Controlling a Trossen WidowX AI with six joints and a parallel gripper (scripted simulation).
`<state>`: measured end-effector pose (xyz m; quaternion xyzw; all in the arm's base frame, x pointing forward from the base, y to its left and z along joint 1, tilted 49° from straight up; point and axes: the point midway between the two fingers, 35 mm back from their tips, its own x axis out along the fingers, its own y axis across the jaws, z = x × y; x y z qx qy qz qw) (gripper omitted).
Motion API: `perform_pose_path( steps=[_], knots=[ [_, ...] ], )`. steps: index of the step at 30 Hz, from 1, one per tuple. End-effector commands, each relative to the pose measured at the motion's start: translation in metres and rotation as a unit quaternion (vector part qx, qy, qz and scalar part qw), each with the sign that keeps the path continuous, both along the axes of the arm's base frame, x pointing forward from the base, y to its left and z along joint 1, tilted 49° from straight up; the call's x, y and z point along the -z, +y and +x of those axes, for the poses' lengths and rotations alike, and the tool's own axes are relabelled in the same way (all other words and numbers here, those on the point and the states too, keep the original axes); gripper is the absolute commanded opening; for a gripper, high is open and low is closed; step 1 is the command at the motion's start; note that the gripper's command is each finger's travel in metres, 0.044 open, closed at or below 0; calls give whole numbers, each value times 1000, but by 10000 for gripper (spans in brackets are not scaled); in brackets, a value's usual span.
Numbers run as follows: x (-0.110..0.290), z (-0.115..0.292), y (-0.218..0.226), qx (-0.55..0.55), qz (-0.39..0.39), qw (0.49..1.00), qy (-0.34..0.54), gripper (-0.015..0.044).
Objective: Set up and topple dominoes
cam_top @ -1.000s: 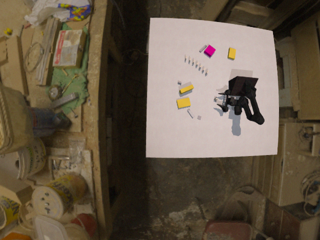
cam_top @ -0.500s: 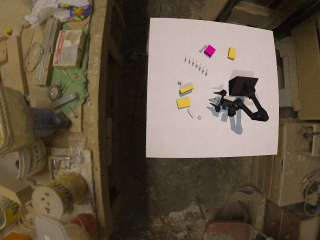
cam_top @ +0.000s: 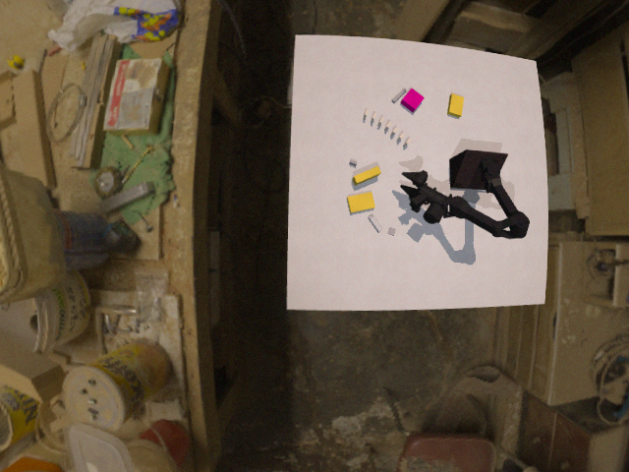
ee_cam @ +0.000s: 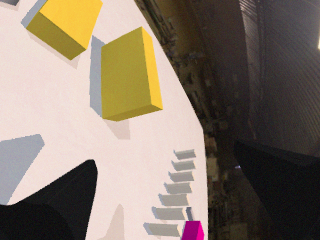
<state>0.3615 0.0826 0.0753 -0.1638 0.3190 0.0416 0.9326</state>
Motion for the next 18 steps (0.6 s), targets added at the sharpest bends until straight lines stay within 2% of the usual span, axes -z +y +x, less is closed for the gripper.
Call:
perform_pose_path(
  steps=[1, 6, 10, 14, 18],
  knots=[
    [21, -22, -15, -224, -60, 958, 169, 440],
    [15, -69, -7, -438, -6, 870, 228, 440],
    [-19, -93, 1, -560, 75, 807, 174, 440],
    [-34, -104, 3, -584, 112, 789, 157, 440],
    [-36, -105, 4, -587, 117, 787, 153, 440]
  ],
)
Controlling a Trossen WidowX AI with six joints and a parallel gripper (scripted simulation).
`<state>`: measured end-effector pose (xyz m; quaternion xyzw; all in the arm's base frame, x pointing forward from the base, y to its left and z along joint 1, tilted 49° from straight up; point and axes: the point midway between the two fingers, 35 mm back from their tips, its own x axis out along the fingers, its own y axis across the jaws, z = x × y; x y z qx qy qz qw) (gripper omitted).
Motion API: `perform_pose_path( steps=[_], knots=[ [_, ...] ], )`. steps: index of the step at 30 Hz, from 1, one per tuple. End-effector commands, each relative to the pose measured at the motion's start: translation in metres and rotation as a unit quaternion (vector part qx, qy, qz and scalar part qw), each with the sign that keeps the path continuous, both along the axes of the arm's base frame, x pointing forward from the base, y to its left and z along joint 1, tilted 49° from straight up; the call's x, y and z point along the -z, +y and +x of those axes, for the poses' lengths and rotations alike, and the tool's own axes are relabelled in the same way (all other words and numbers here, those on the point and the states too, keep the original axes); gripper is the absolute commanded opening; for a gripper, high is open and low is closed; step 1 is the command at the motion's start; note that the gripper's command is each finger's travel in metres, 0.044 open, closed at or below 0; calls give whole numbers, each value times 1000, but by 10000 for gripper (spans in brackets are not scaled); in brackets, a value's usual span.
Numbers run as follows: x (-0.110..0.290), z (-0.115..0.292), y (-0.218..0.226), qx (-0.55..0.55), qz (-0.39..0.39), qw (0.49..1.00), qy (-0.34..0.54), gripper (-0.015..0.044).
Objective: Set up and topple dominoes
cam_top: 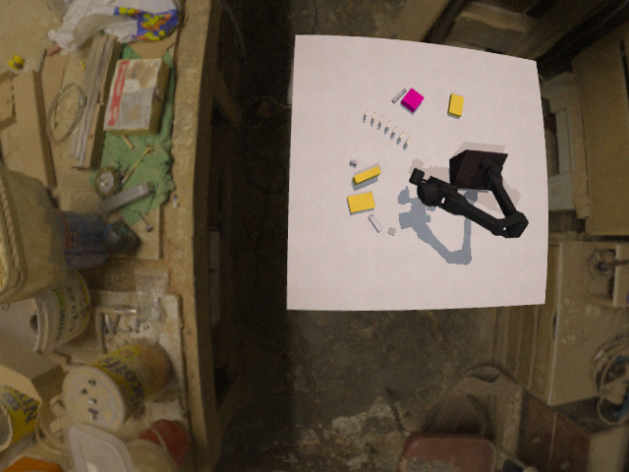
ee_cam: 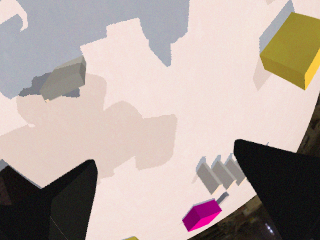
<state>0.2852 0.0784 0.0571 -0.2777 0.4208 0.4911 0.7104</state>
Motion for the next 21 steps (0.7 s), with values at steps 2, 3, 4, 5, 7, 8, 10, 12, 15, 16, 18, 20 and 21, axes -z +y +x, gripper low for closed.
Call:
perform_pose_path(
  steps=[2, 3, 4, 5, 7, 8, 10, 12, 15, 16, 18, 20, 21],
  knots=[
    [-54, -28, 8, -126, 173, 977, 2, 440],
    [-54, -28, 8, -126, 173, 977, 2, 440],
    [-54, -28, 8, -126, 173, 977, 2, 440],
    [-54, -28, 8, -126, 173, 977, 2, 440],
    [-54, -28, 8, -126, 173, 977, 2, 440],
    [-54, -28, 8, -126, 173, 977, 2, 440],
    [-54, -28, 8, -126, 173, 977, 2, 440],
    [-54, -28, 8, -126, 173, 977, 2, 440],
    [-47, -27, 15, -126, 172, 977, 2, 440],
    [-42, -26, 21, -126, 172, 977, 2, 440],
    [-32, -26, 32, -126, 171, 977, 2, 440],
    [-22, -26, 43, -126, 172, 977, 1, 440],
    [-18, -27, 49, -126, 173, 977, 1, 440]
  ],
)
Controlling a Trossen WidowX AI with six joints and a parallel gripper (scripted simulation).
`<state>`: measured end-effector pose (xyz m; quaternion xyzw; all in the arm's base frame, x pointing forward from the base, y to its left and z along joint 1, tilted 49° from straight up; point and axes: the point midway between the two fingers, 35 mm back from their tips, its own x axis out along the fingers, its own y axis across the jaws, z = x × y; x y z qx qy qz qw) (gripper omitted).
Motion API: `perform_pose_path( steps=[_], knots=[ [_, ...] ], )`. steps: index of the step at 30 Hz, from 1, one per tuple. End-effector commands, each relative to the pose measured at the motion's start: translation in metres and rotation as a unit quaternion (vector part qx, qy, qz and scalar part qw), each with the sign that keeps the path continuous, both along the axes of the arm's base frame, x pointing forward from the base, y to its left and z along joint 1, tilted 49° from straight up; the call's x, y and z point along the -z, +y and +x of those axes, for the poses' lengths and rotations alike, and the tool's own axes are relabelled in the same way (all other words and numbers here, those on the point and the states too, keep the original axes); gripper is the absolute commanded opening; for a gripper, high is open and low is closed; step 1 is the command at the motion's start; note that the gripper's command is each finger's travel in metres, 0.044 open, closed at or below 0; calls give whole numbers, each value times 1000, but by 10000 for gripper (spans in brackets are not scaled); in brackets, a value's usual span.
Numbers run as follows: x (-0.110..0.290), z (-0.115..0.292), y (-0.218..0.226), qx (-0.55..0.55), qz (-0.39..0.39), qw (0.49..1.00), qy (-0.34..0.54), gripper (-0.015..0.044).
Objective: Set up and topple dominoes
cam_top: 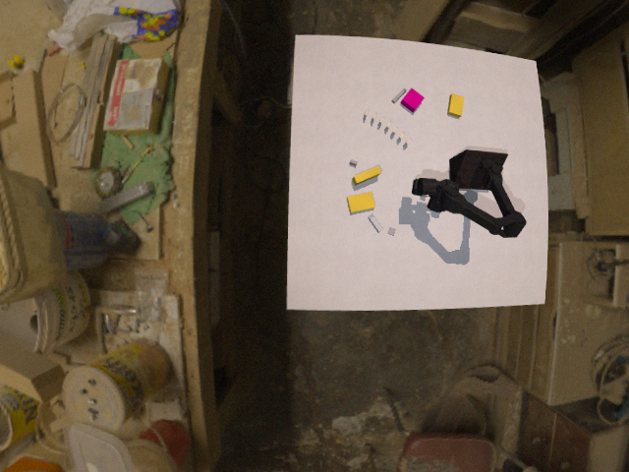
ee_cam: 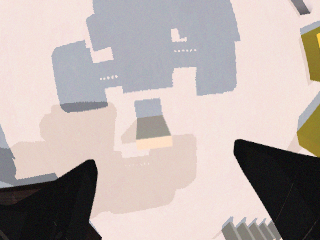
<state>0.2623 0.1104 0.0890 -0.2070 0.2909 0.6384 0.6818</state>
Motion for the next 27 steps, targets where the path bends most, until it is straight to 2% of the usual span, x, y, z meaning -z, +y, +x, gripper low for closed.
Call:
perform_pose_path(
  steps=[1, 18, 27],
  knots=[
    [17, -4, 22, -2, 5, 1000, 6, 440],
    [30, -6, 36, -2, 6, 1000, 6, 440],
    [30, -6, 36, -2, 6, 1000, 6, 204]
  ],
)
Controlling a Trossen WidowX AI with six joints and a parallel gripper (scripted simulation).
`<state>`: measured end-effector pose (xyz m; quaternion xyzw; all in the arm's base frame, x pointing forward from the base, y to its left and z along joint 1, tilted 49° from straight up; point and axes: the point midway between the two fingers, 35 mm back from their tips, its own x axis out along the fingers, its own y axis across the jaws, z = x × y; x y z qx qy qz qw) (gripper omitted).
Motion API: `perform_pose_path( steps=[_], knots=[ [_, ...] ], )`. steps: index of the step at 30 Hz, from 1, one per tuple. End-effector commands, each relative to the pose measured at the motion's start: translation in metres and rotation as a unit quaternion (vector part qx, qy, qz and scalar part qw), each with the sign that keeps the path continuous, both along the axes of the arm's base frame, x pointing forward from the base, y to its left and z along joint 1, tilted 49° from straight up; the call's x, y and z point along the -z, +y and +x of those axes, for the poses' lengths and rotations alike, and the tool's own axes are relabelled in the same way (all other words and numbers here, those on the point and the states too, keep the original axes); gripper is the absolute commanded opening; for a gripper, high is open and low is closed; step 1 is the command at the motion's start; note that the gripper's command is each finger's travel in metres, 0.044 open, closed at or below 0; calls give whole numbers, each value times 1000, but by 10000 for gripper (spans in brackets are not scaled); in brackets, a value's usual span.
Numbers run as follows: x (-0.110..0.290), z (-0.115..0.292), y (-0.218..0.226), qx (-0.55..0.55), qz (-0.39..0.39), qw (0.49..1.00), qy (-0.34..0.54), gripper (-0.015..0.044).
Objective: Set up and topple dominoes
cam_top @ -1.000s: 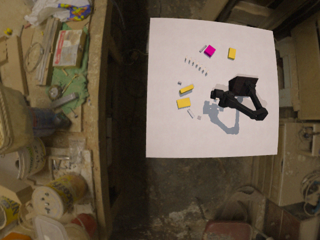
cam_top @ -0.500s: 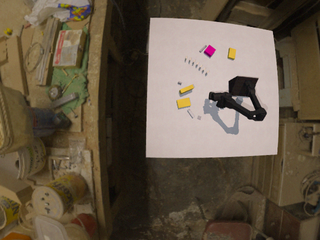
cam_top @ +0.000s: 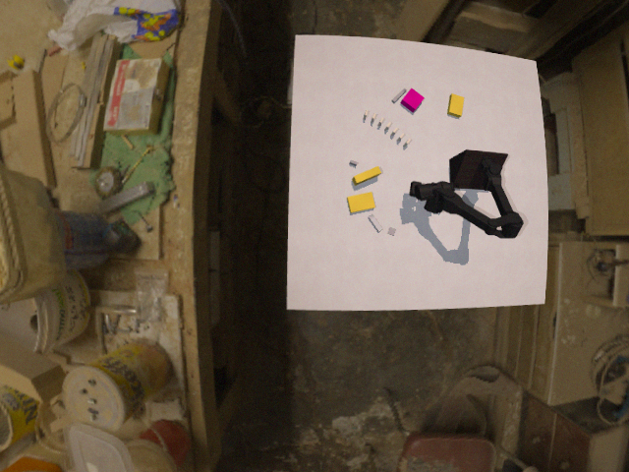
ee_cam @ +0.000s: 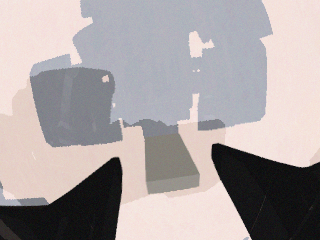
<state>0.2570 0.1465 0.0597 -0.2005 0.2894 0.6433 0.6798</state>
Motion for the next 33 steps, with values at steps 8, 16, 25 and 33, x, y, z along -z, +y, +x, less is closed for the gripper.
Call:
perform_pose_path(
  steps=[8, 16, 25, 33],
  knots=[
    [1, 0, 0, 1, 0, 1000, 2, 107],
    [-10, 5, -17, 2, -6, 1000, 1, 107],
    [-86, 0, -101, 0, -3, 1000, 1, 107],
    [-87, 0, -102, 0, -3, 1000, 1, 107]
  ],
)
